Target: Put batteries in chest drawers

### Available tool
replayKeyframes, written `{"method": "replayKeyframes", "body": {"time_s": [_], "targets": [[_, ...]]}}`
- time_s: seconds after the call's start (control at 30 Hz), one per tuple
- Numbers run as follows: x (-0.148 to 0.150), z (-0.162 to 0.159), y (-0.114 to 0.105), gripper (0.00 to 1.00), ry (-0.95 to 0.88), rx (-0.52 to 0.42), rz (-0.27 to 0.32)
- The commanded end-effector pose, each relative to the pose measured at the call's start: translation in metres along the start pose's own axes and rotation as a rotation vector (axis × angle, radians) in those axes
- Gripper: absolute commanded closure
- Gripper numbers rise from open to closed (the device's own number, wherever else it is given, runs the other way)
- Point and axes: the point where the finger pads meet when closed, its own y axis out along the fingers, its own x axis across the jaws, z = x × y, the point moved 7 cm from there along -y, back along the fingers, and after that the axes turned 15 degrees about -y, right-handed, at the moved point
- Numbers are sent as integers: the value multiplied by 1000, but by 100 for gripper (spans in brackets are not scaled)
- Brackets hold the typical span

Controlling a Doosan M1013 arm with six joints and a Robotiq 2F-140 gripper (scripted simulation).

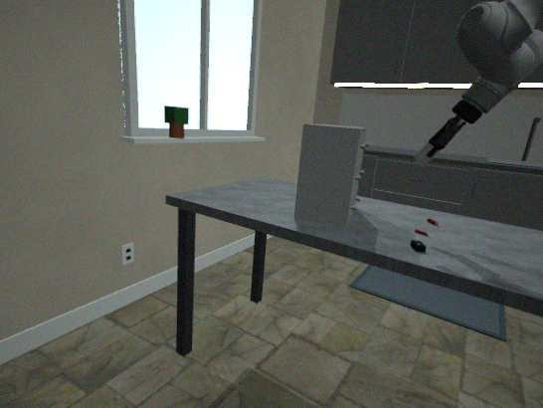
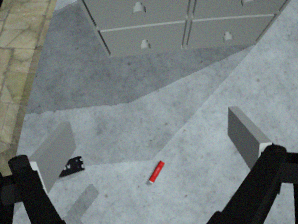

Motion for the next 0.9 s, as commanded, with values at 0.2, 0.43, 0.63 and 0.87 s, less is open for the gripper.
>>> {"method": "replayKeyframes", "body": {"time_s": [0.2, 0.43, 0.63, 0.87], "targets": [[-2, -5, 13, 0, -3, 124, -9], [-2, -7, 18, 0, -3, 163, -19], [-3, -8, 24, 0, -2, 209, -30], [-4, -10, 30, 0, -2, 251, -41]]}}
